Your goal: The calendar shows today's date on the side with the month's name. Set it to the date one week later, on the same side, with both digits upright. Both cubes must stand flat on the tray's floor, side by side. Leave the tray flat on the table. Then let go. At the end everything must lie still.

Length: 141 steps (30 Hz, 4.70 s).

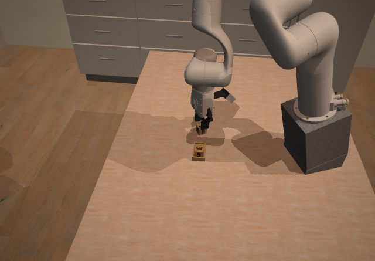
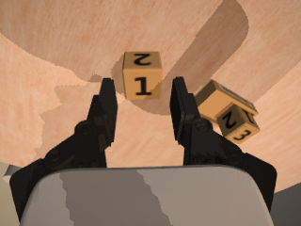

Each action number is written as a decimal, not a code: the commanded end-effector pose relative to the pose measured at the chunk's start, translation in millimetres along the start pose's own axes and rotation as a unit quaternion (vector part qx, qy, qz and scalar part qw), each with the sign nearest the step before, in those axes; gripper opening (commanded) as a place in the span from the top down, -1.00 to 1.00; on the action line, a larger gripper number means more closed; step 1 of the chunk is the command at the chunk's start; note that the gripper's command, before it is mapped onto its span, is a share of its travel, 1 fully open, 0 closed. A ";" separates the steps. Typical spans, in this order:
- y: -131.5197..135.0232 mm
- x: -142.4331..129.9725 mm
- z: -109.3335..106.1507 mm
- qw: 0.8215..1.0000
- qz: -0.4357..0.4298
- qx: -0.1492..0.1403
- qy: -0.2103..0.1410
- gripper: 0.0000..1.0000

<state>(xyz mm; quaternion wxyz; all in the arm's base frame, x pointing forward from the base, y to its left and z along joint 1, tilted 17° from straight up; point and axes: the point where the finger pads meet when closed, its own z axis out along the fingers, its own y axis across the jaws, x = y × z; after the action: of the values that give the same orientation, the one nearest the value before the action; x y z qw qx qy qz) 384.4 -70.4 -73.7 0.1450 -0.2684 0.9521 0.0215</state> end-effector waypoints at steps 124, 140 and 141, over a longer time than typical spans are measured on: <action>-2.1 -3.4 -43.6 1.000 -0.001 -0.004 0.013 0.01; -0.8 -6.9 -42.0 0.997 -0.002 -0.009 0.082 0.01; -0.8 -6.8 -42.5 0.996 -0.002 -0.008 0.087 0.01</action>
<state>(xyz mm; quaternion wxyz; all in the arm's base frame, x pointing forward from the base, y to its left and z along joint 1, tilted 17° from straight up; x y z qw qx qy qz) 378.9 -72.1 -33.0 0.1278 -0.2719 0.9538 0.0039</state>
